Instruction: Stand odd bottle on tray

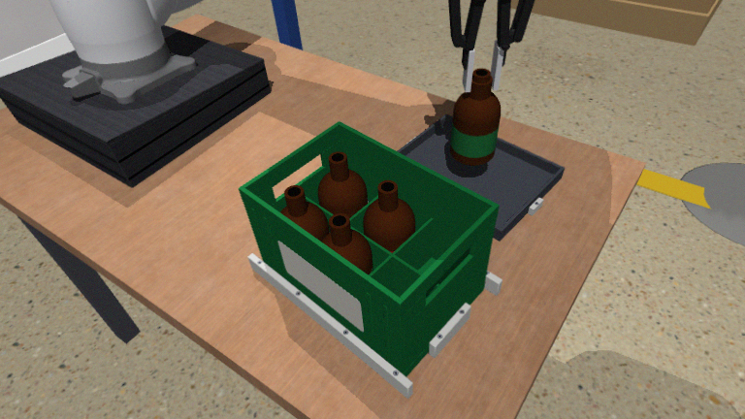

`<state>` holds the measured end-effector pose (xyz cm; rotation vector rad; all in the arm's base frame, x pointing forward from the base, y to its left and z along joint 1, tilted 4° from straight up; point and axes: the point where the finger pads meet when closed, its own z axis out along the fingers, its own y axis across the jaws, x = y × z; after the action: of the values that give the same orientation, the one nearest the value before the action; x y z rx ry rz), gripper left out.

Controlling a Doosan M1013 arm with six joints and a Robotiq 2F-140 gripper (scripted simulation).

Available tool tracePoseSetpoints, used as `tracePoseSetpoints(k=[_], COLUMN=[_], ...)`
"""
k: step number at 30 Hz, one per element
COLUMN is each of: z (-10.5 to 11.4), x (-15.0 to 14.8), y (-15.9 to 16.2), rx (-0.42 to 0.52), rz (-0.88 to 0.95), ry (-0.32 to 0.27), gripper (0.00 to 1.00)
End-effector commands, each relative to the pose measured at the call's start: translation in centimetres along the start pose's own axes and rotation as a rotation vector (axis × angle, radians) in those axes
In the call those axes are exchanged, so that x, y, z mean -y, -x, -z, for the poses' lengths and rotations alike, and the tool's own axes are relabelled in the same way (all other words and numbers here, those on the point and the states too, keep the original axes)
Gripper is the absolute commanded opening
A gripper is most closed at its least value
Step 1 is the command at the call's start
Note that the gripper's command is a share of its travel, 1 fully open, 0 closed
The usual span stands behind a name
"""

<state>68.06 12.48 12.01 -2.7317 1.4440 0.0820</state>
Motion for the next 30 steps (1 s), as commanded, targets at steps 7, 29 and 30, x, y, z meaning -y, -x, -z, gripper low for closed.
tracePoseSetpoints(k=[7, 29, 30], z=[-1.6, -2.6, -2.6], x=[0.0, 0.0, 0.0], y=[0.0, 0.0, 0.0], rx=[0.000, 0.000, 0.000], rz=[0.000, 0.000, 0.000], ry=[0.000, 0.000, 0.000], gripper=[0.00, 0.00, 0.00])
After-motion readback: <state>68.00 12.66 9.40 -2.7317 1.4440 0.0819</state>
